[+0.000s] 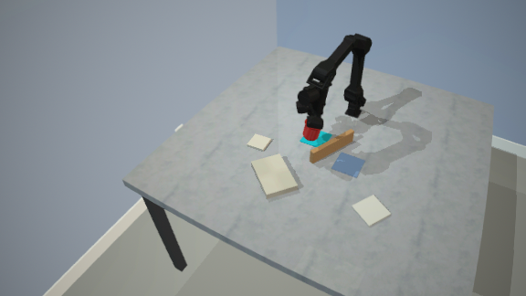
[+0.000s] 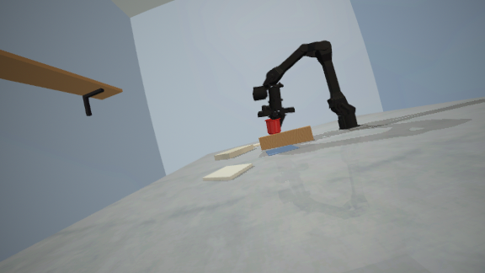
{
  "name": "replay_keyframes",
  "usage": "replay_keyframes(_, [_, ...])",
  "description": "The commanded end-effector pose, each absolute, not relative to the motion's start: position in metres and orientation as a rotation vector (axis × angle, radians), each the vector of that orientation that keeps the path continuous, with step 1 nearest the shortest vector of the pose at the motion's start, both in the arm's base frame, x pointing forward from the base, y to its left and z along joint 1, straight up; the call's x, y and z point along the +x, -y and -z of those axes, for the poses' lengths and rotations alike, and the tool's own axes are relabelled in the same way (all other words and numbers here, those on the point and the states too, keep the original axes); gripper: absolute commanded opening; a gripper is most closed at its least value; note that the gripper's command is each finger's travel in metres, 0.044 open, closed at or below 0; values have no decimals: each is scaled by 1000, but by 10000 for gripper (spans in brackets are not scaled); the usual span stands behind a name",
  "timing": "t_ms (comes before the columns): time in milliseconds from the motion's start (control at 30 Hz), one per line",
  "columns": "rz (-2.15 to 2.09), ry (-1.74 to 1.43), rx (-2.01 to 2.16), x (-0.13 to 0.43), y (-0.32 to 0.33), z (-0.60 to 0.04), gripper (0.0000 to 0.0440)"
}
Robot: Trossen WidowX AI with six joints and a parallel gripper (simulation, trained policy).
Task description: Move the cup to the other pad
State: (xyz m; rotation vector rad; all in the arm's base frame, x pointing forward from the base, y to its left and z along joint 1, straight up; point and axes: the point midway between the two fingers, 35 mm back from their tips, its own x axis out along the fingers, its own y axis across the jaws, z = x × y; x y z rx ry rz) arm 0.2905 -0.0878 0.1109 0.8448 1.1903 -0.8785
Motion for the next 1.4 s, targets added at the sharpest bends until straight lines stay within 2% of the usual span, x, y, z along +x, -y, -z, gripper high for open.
replay_keyframes(0, [886,-1193,844,283,89,-102,0])
replay_keyframes(567, [938,-1225,859,245,88,-63,19])
replay_keyframes(700, [940,-1201,873,244,91,-62,66])
replay_keyframes(833, [927,-1149,899,248,95,-68,160])
replay_keyframes(1133, [885,-1093,922,245,95,-79,190])
replay_keyframes(1367, [862,-1051,938,241,95,-89,236])
